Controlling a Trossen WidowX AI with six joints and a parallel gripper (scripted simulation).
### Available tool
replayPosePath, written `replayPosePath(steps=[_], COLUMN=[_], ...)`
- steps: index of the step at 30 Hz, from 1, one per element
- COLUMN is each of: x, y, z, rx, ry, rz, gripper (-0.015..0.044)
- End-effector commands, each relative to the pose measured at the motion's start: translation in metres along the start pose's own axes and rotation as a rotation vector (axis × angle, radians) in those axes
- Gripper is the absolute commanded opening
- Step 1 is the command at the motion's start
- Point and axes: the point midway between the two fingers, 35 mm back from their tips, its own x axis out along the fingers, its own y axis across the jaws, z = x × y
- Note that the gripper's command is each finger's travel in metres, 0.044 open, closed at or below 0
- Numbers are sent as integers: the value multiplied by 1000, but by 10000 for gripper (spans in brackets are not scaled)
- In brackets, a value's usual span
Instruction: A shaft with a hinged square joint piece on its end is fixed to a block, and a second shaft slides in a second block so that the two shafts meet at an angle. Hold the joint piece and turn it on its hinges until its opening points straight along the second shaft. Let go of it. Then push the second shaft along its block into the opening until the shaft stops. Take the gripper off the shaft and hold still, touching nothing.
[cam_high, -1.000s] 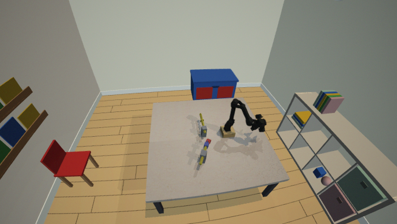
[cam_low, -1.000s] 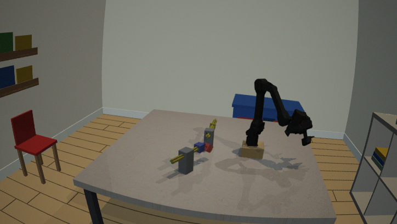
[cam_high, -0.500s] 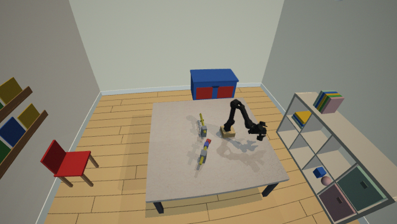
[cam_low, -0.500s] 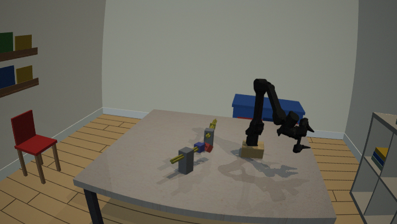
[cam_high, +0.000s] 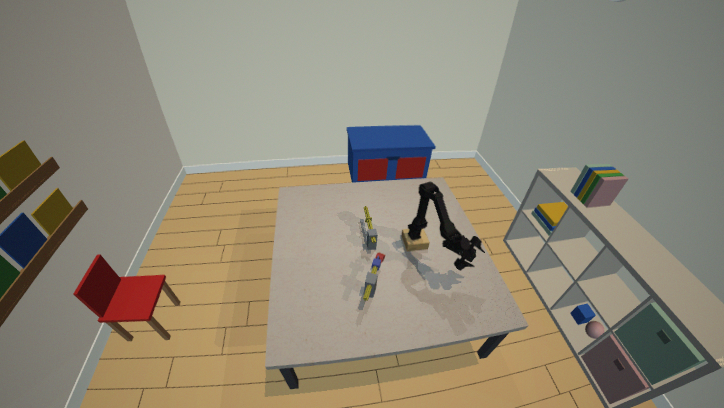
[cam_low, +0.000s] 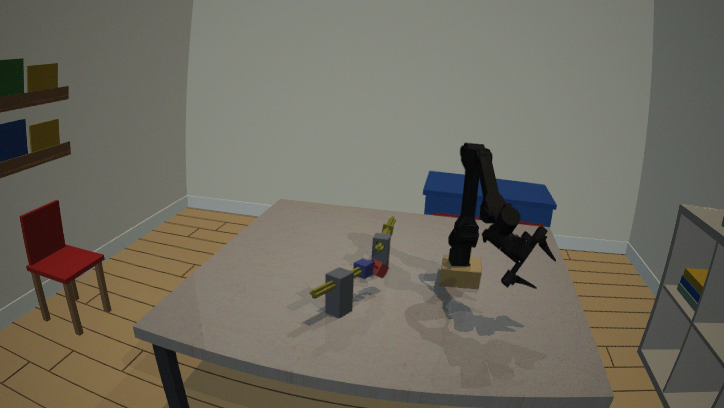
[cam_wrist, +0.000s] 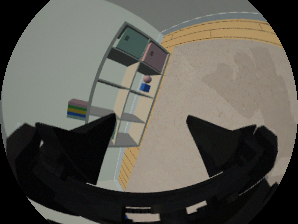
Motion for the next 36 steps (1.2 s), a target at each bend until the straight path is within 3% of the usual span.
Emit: replayPosePath(steps=[1,20,36], x=[-22,-143,-268], y=[-23,-124,-187], z=[20,60,30], rx=[77,455,837], ry=[-75,-335,-499], rz=[-80,-454,-773], gripper=[440,440,440])
